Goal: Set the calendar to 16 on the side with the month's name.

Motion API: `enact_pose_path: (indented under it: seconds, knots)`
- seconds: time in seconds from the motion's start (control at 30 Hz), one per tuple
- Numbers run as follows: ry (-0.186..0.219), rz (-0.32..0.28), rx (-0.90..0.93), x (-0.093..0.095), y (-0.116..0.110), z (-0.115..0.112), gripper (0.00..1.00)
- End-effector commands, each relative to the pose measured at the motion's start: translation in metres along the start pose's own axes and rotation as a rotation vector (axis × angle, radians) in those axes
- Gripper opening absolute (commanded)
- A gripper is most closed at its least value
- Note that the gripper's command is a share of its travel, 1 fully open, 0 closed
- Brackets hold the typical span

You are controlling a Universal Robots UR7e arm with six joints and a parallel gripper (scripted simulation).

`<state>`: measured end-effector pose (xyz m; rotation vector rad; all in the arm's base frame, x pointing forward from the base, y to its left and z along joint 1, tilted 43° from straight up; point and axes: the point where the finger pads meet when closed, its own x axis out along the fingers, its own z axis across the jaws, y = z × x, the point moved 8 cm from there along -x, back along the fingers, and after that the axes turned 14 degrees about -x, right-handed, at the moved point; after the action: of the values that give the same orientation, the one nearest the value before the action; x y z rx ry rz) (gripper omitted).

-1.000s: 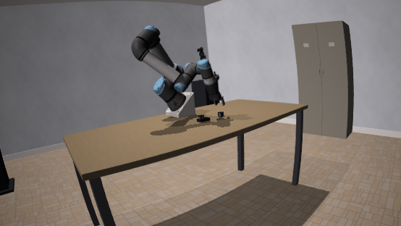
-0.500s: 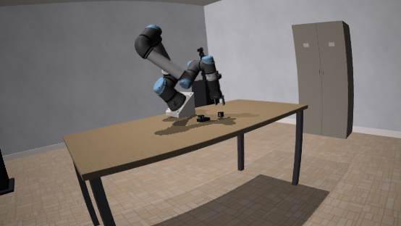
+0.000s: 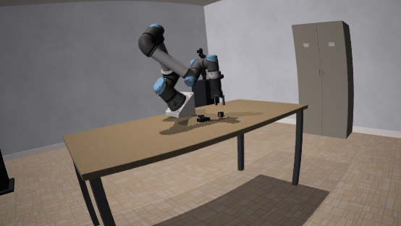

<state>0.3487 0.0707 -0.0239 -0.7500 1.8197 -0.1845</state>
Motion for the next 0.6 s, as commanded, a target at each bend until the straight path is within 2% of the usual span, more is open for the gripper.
enact_pose_path:
  seconds: [0.0,0.13,0.57]
  knots:
    - [0.014,-0.093,0.001,-0.0011,0.008,0.0026,1.0]
    - [0.017,-0.117,0.001,-0.0015,0.01,0.0033,1.0]
    - [0.017,-0.117,0.001,-0.0015,0.0101,0.0033,1.0]
